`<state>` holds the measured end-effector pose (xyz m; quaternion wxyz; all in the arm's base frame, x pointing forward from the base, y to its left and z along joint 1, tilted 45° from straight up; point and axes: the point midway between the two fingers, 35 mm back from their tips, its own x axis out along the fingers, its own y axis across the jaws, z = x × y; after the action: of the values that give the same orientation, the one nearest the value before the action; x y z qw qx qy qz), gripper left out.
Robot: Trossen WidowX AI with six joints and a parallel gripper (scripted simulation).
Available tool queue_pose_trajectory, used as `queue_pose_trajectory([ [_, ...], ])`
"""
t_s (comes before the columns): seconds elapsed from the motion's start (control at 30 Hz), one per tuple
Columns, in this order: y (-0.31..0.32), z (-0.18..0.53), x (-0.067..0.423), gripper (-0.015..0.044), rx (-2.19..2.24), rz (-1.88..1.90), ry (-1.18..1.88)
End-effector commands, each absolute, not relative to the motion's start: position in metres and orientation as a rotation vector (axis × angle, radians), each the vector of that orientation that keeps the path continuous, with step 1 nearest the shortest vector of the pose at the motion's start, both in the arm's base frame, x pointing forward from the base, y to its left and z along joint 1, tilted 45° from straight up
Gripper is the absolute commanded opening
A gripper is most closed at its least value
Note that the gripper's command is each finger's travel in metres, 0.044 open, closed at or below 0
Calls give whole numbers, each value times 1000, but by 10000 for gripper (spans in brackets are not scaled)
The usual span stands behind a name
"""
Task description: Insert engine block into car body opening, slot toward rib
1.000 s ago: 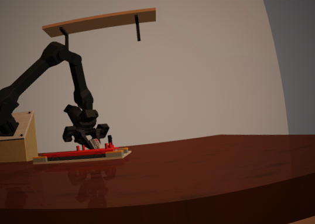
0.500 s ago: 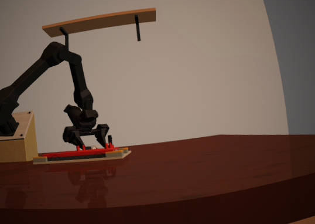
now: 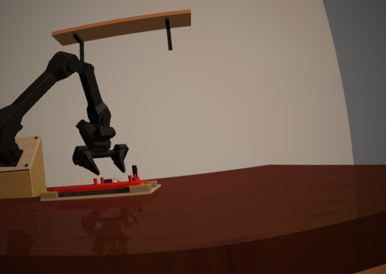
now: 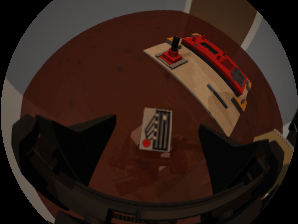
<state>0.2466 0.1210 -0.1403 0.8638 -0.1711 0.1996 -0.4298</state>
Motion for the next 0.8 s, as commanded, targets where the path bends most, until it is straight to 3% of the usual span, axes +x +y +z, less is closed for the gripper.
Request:
queue_pose_trajectory([
  [0.0, 128, -140, 242, 440, -353, -904, 419],
  [0.77, 125, -139, 244, 440, -428, -892, 471],
])
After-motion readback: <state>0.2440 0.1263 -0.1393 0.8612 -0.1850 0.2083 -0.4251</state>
